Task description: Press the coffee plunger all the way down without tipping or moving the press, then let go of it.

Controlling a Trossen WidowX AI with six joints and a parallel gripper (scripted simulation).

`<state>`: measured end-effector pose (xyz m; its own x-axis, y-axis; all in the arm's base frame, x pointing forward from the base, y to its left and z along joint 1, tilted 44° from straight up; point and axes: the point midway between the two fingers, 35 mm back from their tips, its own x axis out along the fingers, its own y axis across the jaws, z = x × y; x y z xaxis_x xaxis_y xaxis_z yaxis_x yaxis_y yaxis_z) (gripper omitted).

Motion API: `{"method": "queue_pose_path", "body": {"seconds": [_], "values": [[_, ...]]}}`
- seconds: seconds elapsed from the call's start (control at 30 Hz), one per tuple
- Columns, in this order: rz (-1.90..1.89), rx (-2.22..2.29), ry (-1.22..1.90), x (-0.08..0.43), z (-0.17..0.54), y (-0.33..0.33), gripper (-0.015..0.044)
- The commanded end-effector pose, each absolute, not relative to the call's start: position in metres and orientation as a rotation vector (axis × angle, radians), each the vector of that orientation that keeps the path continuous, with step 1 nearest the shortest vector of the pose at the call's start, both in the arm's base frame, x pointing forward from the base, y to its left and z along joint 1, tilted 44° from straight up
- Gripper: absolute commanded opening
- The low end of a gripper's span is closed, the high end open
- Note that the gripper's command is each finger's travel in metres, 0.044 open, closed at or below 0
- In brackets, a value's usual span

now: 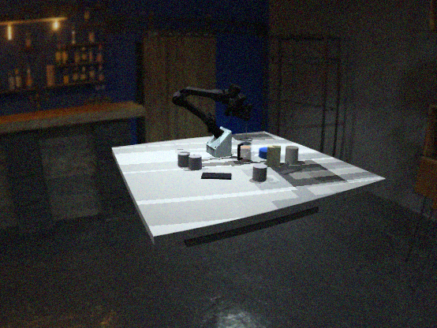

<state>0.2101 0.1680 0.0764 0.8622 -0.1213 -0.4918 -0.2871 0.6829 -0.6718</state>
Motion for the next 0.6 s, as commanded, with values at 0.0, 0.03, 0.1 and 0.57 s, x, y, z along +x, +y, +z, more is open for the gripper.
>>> {"method": "queue_pose_path", "body": {"seconds": [0.0, 0.03, 0.1, 0.57], "values": [[0.101, -0.832, 0.543, 0.210, 0.074, 0.167, 0.0131], [0.101, -0.832, 0.543, 0.210, 0.074, 0.167, 0.0125], [0.101, -0.832, 0.543, 0.210, 0.074, 0.167, 0.0122], [0.102, -0.830, 0.546, 0.212, 0.064, 0.162, 0.0122]]}}
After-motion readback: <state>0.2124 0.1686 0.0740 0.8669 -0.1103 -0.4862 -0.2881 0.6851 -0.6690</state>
